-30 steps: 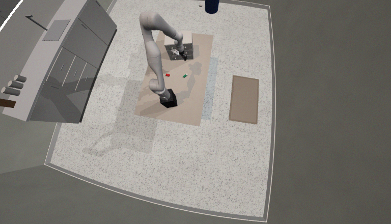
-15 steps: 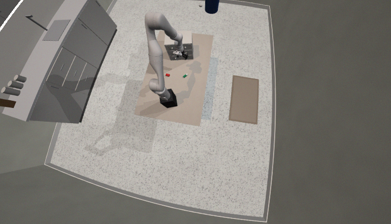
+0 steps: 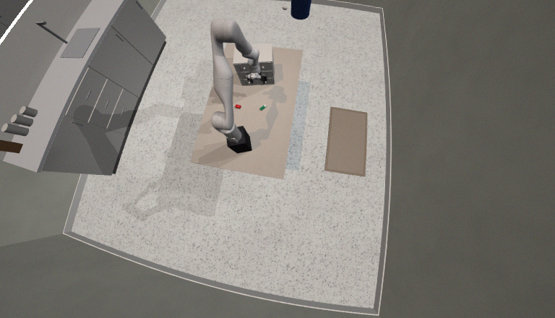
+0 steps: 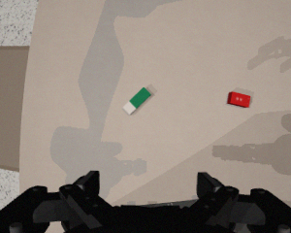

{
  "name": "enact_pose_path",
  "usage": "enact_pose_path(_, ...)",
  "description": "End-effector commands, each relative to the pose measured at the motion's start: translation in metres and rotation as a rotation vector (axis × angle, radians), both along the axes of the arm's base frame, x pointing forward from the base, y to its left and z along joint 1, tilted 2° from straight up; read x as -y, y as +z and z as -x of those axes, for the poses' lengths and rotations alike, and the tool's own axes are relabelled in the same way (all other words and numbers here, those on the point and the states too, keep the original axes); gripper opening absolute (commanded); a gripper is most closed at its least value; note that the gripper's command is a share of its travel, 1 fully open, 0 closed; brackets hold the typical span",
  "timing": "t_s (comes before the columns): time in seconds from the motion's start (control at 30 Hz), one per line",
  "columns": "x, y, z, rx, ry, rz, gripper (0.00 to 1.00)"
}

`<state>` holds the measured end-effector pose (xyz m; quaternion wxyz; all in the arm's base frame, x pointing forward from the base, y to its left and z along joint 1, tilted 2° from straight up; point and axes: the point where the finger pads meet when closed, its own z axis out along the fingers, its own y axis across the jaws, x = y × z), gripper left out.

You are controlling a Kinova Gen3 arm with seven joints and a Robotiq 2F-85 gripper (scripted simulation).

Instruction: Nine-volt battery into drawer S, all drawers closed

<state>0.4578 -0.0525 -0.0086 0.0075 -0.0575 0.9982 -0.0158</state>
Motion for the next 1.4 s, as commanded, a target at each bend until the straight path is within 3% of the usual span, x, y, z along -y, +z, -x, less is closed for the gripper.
enact_pose_path(0.0,0.0,-0.0051,-0.0009,-0.005,0.023,-0.001,1.0)
enact_pose_path(0.47,-0.0024,-0.0118,-0.0051,-0.007,0.102,0.001,1.0)
enact_pose_path(1.37,-0.0026,-0.0149,-0.0072,0.023,0.108,-0.004,1.0)
